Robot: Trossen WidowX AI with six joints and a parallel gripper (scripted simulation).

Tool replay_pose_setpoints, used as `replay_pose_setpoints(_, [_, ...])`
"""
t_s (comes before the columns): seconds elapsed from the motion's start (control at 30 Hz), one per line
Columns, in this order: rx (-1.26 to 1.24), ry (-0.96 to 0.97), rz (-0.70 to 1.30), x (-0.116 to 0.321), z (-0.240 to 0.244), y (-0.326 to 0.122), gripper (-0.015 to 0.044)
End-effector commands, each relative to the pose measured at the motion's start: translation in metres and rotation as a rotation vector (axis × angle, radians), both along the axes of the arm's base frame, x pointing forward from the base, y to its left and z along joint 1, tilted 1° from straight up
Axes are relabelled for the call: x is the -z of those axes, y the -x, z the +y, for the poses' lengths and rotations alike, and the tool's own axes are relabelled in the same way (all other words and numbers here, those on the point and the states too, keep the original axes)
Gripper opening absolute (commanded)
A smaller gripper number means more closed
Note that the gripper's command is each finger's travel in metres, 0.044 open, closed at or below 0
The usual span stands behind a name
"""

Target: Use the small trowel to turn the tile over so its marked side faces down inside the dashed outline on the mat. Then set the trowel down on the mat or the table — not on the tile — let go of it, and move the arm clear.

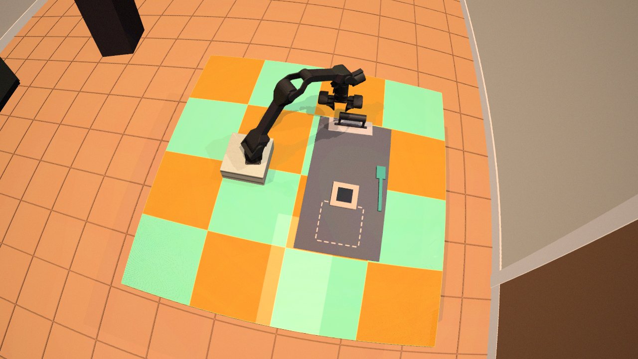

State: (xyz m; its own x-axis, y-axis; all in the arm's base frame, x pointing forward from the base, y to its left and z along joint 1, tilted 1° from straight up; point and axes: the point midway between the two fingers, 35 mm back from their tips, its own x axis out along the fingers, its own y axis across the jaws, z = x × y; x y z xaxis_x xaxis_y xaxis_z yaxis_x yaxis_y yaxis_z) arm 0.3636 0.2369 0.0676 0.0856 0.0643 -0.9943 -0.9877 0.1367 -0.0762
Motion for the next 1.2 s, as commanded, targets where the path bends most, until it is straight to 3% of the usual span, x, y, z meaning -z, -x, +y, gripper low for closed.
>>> replay_pose_setpoints(0.0, [0.086, -0.029, -0.025, -0.007, -0.001, -0.013, 0.027])
replay_pose_setpoints(1.17, [1.268, -0.044, 0.089, -0.014, -0.01, -0.053, 0.027])
